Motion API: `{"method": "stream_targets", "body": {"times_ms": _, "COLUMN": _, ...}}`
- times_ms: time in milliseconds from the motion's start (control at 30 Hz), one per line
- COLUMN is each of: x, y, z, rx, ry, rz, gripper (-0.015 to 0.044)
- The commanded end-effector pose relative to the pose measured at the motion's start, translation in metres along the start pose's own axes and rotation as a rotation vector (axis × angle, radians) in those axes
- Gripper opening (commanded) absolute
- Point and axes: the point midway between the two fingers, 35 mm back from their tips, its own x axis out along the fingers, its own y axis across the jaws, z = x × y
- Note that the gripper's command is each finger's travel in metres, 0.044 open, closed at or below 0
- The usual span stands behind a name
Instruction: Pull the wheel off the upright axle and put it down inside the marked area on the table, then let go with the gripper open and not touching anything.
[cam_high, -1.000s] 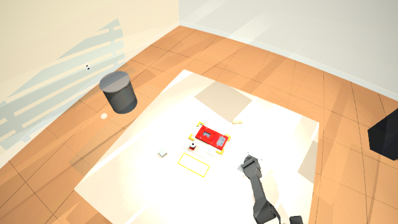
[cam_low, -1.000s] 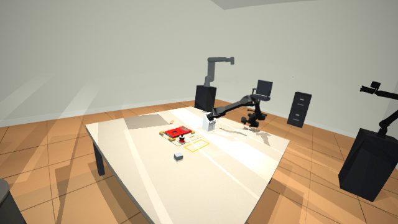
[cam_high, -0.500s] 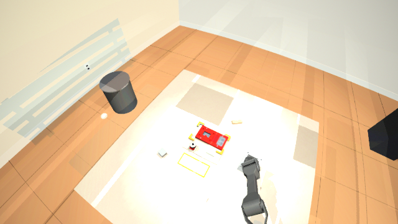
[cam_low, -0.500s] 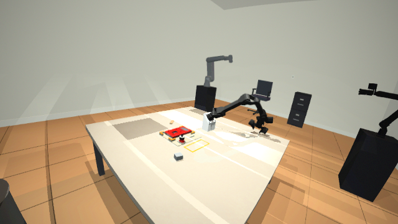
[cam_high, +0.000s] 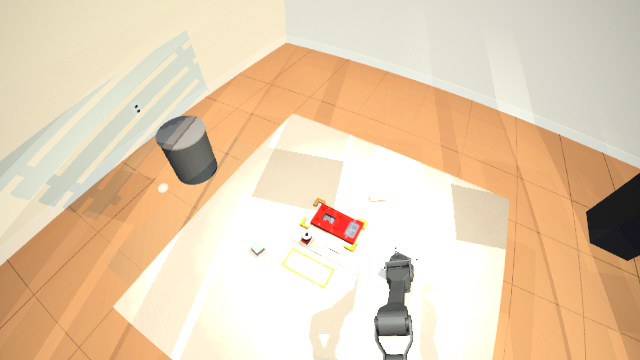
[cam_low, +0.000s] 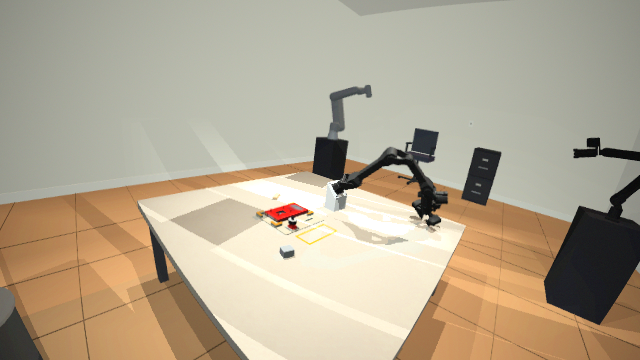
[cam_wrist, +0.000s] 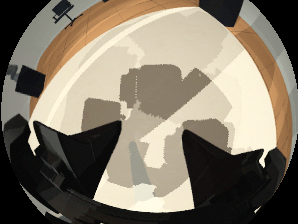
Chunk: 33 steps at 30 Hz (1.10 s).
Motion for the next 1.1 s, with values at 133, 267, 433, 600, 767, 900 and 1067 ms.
{"method": "stream_targets", "body": {"times_ms": 133, "x": -0.034, "y": -0.079, "z": -0.021, "rx": 0.196, "ry": -0.036, "rz": -0.198, "gripper": 0.03}}
{"method": "stream_targets", "body": {"times_ms": 267, "x": -0.053, "y": -0.105, "z": -0.018, "rx": 0.223, "ry": -0.092, "rz": -0.276, "gripper": 0.03}}
{"method": "stream_targets", "body": {"times_ms": 433, "x": -0.055, "y": -0.125, "z": -0.046, "rx": 0.315, "ry": -0.057, "rz": -0.297, "gripper": 0.03}}
{"method": "stream_targets", "body": {"times_ms": 600, "x": -0.081, "y": -0.169, "z": -0.076, "rx": 0.37, "ry": -0.049, "rz": -0.403, "gripper": 0.03}}
{"method": "stream_targets", "body": {"times_ms": 767, "x": -0.111, "y": -0.207, "z": -0.126, "rx": 0.488, "ry": 0.002, "rz": -0.53, "gripper": 0.03}}
{"method": "stream_targets", "body": {"times_ms": 900, "x": -0.133, "y": -0.227, "z": -0.161, "rx": 0.576, "ry": 0.032, "rz": -0.606, "gripper": 0.03}}
{"method": "stream_targets", "body": {"times_ms": 1067, "x": -0.166, "y": -0.245, "z": -0.217, "rx": 0.743, "ry": 0.07, "rz": -0.687, "gripper": 0.03}}
